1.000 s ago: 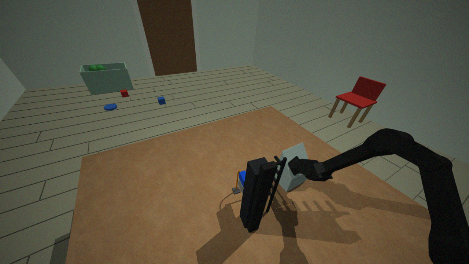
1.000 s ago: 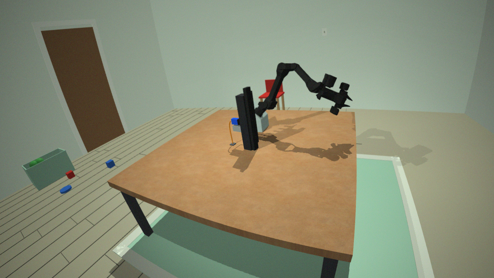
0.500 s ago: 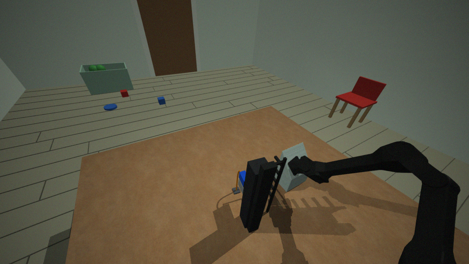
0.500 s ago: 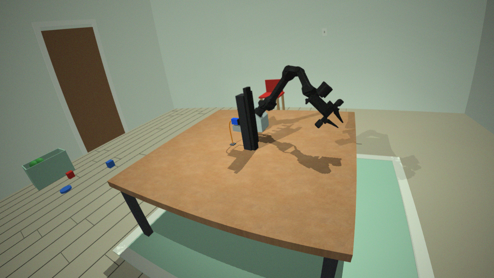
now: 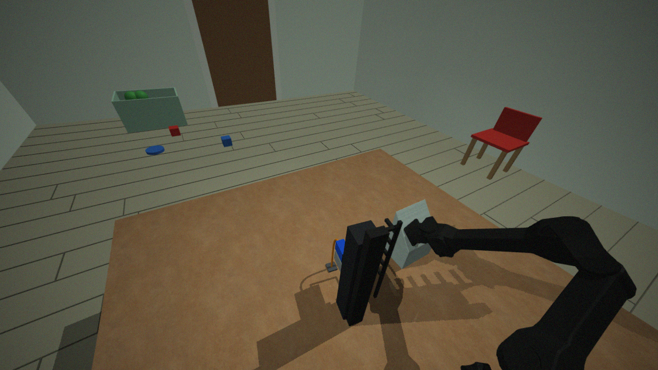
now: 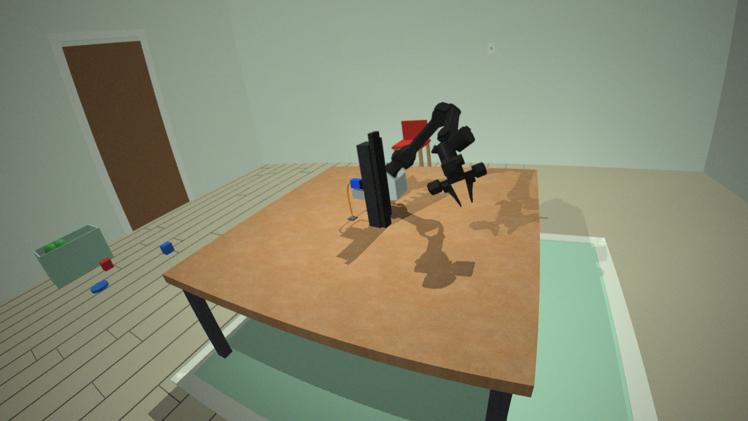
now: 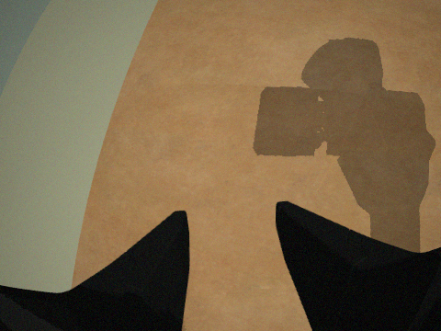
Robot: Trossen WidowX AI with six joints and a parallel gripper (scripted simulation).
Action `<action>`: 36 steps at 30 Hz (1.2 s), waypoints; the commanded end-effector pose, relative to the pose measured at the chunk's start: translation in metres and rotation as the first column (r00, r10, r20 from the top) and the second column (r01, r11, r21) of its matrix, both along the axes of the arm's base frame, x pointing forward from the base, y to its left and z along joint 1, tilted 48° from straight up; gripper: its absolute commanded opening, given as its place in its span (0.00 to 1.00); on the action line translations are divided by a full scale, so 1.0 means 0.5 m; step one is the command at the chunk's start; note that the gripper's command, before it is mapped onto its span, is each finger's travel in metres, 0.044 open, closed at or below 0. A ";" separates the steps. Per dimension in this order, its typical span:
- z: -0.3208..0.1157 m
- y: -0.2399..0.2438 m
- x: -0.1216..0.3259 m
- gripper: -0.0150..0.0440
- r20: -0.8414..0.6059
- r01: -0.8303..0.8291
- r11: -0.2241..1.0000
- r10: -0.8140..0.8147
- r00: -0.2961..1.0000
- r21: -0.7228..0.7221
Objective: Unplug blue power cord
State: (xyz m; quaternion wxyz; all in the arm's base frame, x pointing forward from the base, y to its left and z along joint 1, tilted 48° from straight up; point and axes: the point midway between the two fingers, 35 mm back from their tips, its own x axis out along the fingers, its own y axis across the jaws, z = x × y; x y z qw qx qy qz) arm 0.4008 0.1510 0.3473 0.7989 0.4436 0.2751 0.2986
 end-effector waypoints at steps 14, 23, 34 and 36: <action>-0.209 -0.400 0.096 0.53 -0.187 0.377 0.884 -0.434 0.881 -0.278; -0.349 -0.621 0.030 0.53 -0.363 0.480 0.773 -0.624 0.692 -0.414; -0.541 -0.732 -0.137 0.53 -0.737 0.489 0.780 -0.584 0.341 -0.392; -0.564 -0.727 -0.158 0.53 -0.791 0.498 0.787 -0.544 0.280 -0.365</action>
